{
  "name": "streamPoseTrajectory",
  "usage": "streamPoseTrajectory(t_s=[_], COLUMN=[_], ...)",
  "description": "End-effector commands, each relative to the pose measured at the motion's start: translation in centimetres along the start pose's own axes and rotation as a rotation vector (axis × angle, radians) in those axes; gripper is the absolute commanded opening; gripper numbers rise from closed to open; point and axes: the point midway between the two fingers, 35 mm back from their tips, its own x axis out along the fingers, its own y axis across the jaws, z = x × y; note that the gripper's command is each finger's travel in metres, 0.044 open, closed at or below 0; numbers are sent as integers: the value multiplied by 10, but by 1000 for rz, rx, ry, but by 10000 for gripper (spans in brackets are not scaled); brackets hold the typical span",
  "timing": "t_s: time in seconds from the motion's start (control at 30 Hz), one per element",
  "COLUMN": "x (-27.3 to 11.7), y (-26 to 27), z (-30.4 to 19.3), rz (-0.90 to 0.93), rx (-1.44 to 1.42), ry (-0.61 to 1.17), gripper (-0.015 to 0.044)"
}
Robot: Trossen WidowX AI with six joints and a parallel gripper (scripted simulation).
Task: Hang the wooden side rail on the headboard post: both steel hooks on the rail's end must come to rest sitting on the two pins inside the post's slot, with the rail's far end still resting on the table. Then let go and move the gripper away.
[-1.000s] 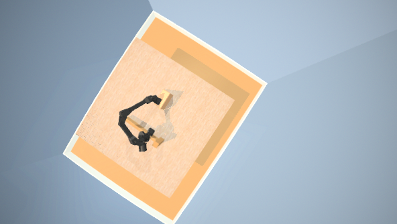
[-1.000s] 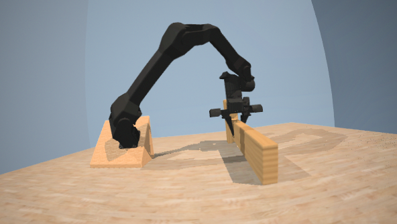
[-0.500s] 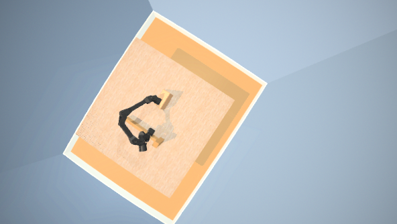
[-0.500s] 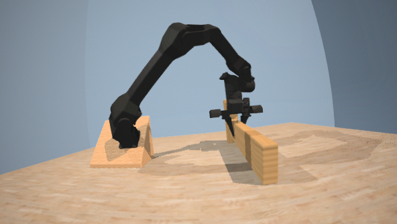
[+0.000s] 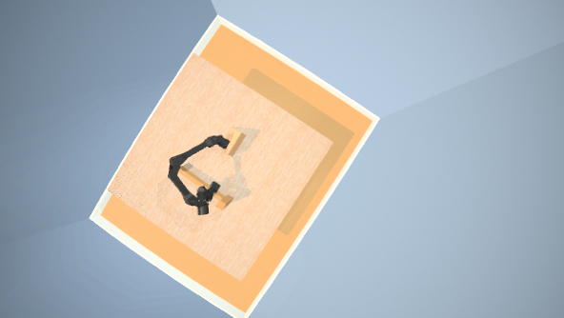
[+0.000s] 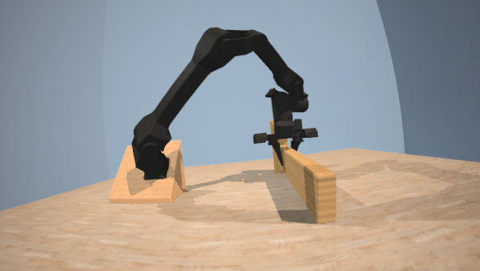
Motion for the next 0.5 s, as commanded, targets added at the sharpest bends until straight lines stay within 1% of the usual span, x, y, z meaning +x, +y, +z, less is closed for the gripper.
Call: streamPoseTrajectory(t_s=[0.0, 0.47], x=[-2, 1], y=[0, 0], z=[-3, -3], rz=[6, 6], rx=[-8, -8], ry=[9, 9], gripper=[0, 0])
